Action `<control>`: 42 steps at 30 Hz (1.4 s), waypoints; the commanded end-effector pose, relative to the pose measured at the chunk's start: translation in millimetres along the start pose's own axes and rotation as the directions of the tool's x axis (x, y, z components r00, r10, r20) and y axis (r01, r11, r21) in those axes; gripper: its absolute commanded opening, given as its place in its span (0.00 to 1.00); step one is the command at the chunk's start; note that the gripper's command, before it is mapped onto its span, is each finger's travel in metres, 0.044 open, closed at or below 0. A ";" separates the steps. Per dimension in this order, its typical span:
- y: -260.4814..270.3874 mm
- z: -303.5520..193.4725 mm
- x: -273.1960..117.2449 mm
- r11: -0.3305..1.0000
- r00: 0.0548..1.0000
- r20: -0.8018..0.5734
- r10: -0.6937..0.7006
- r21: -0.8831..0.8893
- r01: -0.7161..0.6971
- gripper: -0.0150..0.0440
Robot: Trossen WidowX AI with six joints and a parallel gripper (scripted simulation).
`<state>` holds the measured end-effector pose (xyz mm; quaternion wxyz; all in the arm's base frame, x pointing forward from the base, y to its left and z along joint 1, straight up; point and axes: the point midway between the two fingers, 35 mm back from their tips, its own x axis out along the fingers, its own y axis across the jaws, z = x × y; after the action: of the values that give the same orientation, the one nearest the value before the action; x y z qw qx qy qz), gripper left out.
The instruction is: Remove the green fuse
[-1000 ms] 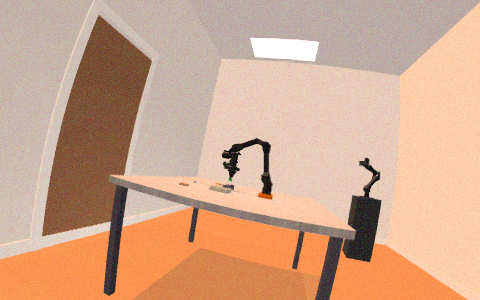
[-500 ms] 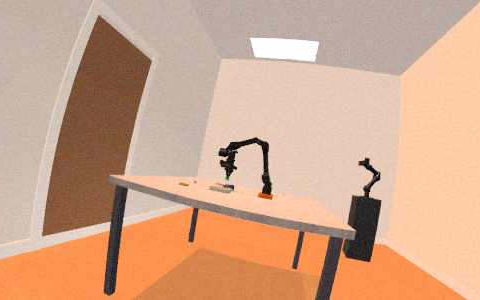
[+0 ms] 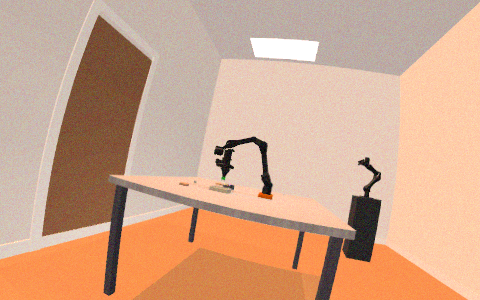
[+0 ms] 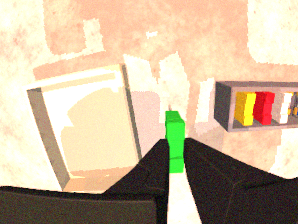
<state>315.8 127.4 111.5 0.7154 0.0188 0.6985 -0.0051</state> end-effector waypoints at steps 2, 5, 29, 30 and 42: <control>26.8 -7.1 0.3 1.000 1.000 -0.001 -0.003 0.003 0.003 0.25; 44.1 -13.0 0.5 1.000 1.000 -0.001 -0.002 0.003 0.002 0.25; 81.2 -28.7 22.6 1.000 1.000 -0.003 0.001 0.003 -0.001 0.25; 81.2 -28.8 24.2 1.000 1.000 -0.003 0.001 0.003 -0.001 0.25; 80.7 -29.4 40.9 1.000 1.000 -0.003 0.001 0.003 -0.001 0.25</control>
<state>290.0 210.4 75.0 0.7136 0.0202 0.7002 -0.0030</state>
